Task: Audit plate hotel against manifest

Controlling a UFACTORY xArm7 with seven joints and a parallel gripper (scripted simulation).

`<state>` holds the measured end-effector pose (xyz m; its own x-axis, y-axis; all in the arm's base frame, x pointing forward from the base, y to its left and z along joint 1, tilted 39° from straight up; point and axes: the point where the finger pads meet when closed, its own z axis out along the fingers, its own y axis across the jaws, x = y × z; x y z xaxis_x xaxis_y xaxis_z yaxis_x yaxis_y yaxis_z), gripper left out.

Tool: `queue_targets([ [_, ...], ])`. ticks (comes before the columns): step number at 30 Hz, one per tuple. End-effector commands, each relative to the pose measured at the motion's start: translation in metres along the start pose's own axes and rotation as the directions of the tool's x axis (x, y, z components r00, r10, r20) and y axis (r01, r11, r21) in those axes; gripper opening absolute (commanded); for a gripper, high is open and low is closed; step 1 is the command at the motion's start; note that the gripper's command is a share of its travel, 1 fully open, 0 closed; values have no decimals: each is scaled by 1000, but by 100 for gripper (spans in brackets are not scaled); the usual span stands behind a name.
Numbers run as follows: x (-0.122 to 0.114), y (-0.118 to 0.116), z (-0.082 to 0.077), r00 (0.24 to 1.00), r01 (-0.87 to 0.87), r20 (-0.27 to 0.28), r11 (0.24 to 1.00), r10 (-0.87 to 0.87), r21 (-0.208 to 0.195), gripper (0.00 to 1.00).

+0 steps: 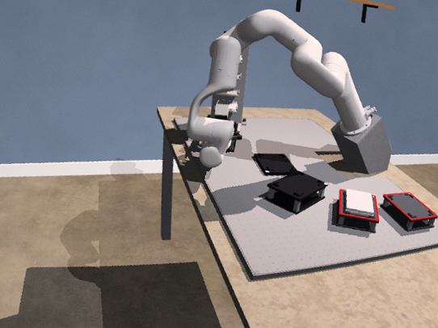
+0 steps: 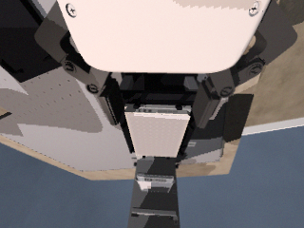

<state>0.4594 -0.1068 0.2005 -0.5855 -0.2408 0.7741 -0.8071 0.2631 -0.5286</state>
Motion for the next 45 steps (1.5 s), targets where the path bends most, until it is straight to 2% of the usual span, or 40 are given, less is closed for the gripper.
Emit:
queue_targets([
  [1,1,-1,2,1000,-2,0,1000,2,0,100],
  [32,1,-1,20,1000,-2,0,1000,2,0,100],
  [45,1,-1,20,1000,-2,0,1000,2,0,100],
])
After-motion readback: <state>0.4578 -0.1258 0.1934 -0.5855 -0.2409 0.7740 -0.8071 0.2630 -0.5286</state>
